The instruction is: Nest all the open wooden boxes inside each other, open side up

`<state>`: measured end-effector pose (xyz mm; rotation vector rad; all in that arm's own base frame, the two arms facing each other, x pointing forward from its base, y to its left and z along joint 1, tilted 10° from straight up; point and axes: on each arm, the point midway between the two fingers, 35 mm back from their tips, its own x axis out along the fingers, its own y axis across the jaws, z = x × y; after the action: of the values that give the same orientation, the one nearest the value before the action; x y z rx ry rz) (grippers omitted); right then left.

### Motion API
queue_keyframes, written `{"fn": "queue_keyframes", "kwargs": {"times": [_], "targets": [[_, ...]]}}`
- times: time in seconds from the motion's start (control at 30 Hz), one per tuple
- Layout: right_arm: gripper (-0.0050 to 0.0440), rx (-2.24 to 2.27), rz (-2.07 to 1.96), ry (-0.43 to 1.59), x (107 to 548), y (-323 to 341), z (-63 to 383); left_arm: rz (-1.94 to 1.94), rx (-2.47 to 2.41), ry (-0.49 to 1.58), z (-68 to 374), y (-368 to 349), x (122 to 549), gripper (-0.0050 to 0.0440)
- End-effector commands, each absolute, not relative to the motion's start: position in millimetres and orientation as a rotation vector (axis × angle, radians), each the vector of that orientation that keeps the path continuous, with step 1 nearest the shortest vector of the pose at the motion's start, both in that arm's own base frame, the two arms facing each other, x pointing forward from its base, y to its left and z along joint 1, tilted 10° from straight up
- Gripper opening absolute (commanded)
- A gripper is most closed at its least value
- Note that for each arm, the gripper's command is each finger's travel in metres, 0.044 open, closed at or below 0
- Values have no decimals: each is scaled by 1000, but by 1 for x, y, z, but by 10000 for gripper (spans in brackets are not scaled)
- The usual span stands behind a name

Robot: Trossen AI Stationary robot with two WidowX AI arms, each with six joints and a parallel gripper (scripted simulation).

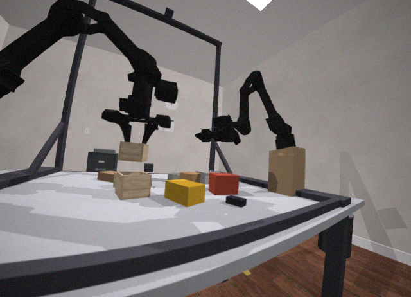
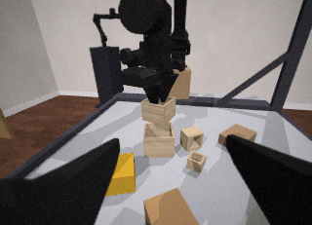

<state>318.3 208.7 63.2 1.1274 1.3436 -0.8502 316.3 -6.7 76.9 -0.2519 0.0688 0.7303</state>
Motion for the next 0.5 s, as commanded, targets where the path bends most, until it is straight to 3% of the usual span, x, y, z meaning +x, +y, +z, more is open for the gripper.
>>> {"fn": "queue_keyframes", "kwargs": {"times": [0.0,0.47], "targets": [[265,1261,-940,1285,322,210,72,732,-255,61,79,-7,316,400],[265,1575,-1249,1123,322,210,72,732,-255,61,79,-7,316,400]]}}
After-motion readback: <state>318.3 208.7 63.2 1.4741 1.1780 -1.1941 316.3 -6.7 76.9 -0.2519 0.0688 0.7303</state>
